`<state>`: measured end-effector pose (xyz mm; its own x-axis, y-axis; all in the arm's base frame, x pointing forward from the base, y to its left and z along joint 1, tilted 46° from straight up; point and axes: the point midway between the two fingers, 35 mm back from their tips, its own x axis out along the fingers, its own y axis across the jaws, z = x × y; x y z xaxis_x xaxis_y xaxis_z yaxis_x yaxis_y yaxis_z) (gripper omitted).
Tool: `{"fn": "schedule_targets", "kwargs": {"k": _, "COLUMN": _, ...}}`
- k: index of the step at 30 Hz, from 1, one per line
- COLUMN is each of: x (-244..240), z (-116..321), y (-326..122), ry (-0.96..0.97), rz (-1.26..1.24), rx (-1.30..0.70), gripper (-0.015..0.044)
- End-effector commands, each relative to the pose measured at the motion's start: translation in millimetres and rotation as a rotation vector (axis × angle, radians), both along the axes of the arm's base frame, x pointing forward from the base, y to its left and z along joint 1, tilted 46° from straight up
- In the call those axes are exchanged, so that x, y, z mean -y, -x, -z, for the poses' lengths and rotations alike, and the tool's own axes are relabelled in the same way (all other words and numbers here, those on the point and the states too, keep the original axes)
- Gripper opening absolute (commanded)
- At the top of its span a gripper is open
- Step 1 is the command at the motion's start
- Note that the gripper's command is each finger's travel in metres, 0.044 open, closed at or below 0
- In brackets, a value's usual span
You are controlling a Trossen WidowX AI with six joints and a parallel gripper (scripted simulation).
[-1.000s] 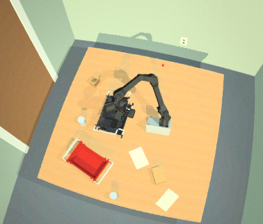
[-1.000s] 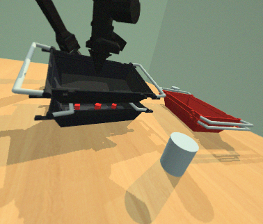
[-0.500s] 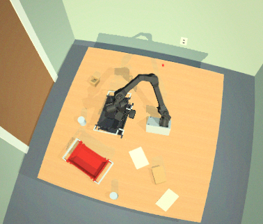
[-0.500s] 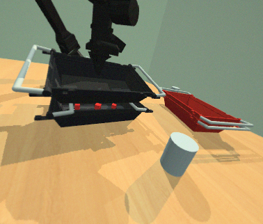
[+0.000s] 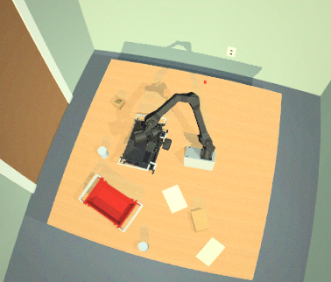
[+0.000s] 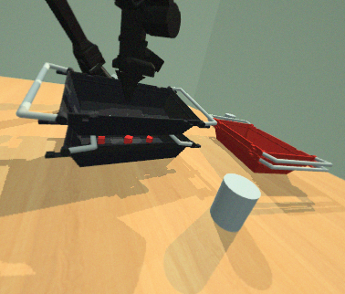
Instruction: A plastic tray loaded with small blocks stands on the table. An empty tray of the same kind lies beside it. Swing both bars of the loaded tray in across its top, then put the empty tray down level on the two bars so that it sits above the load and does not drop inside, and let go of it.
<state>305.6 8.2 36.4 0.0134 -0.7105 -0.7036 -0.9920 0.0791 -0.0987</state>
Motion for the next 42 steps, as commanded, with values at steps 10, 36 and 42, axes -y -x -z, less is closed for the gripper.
{"fn": "schedule_targets", "kwargs": {"k": 10, "x": 8.0, "z": 7.2, "y": 5.5, "ry": -0.002, "rz": 0.011, "rx": -0.016, "gripper": 0.0}}
{"fn": "schedule_targets", "kwargs": {"k": 36, "x": 16.0, "z": 16.1, "y": 9.3, "ry": -0.002, "rz": 0.011, "rx": -0.016, "gripper": 0.0}}
{"fn": "schedule_targets", "kwargs": {"k": 42, "x": 16.0, "z": 16.1, "y": 9.3, "ry": -0.002, "rz": 0.011, "rx": -0.016, "gripper": 0.0}}
